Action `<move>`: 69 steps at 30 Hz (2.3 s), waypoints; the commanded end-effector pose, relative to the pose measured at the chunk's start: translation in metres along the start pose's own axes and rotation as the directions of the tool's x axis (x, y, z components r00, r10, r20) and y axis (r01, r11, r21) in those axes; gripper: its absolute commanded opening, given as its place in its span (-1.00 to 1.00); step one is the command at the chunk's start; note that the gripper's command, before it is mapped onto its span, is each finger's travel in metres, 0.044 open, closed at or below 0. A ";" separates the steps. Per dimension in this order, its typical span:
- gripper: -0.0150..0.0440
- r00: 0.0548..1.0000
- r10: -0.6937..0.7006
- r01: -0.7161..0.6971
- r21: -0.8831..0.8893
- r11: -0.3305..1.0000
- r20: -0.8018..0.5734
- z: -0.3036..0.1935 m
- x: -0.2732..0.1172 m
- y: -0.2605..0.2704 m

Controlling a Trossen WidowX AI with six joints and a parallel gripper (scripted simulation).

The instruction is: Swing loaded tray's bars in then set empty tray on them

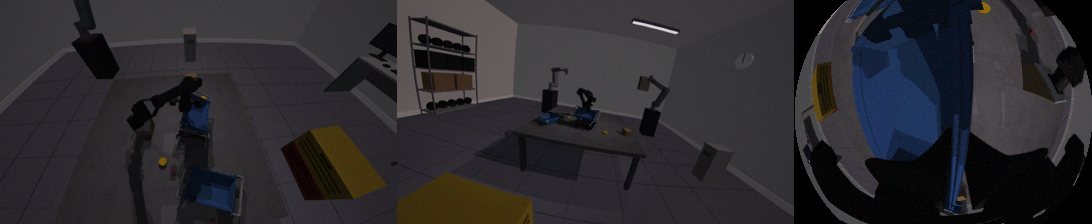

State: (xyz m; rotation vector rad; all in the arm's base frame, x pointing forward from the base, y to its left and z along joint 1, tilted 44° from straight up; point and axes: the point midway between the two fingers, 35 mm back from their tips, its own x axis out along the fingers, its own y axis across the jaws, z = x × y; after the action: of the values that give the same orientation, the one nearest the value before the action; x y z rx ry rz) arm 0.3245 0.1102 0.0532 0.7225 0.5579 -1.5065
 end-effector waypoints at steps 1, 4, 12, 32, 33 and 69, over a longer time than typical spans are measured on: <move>-0.49 1.000 0.024 -0.024 0.006 1.000 -0.006 0.001 -0.006 0.001; -0.49 1.000 0.024 -0.024 0.006 1.000 -0.006 0.000 -0.004 0.001; -0.49 1.000 0.024 -0.024 0.006 1.000 -0.006 0.000 0.009 0.002; -0.49 1.000 0.025 -0.025 0.006 1.000 -0.005 0.000 0.039 0.000; -0.49 1.000 0.025 -0.025 0.006 1.000 -0.005 0.000 0.039 0.000; -0.49 1.000 0.024 -0.024 0.006 1.000 -0.003 0.000 0.067 -0.019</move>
State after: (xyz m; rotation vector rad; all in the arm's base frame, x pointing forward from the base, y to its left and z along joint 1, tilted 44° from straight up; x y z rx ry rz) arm 0.3101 0.0710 0.0067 0.7329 0.5370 -1.4705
